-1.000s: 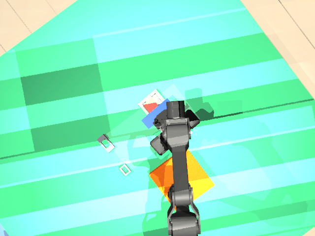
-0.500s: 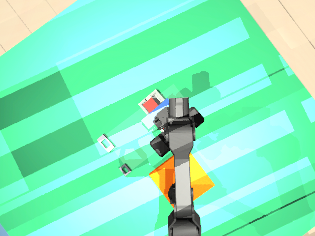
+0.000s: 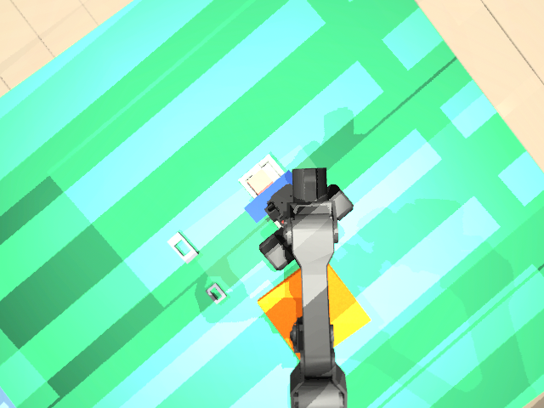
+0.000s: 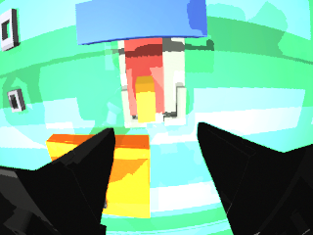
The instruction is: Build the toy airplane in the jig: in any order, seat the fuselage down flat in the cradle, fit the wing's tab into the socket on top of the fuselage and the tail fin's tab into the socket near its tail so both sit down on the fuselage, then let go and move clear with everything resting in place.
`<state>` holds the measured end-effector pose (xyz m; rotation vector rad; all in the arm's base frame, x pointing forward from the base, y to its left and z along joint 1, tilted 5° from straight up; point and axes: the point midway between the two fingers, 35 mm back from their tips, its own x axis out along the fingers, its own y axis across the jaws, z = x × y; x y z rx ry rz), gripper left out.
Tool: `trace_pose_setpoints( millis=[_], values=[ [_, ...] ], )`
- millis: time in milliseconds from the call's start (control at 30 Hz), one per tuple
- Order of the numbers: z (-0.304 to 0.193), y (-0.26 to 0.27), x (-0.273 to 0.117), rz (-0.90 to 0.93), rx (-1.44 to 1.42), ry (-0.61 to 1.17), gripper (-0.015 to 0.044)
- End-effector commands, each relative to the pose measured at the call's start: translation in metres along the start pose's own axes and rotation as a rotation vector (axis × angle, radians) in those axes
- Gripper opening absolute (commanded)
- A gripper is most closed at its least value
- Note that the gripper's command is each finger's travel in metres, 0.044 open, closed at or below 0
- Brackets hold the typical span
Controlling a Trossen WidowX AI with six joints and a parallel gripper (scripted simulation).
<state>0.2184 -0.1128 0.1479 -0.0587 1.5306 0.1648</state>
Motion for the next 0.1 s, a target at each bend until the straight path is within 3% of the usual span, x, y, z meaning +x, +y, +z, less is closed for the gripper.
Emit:
trace_pose_setpoints(
  millis=[0,67],
  values=[
    [-0.0001,0.0003,0.0000,0.004,-0.004,0.001,0.0260],
    [-0.0001,0.0003,0.0000,0.004,-0.004,0.001,0.0260]
  ],
)
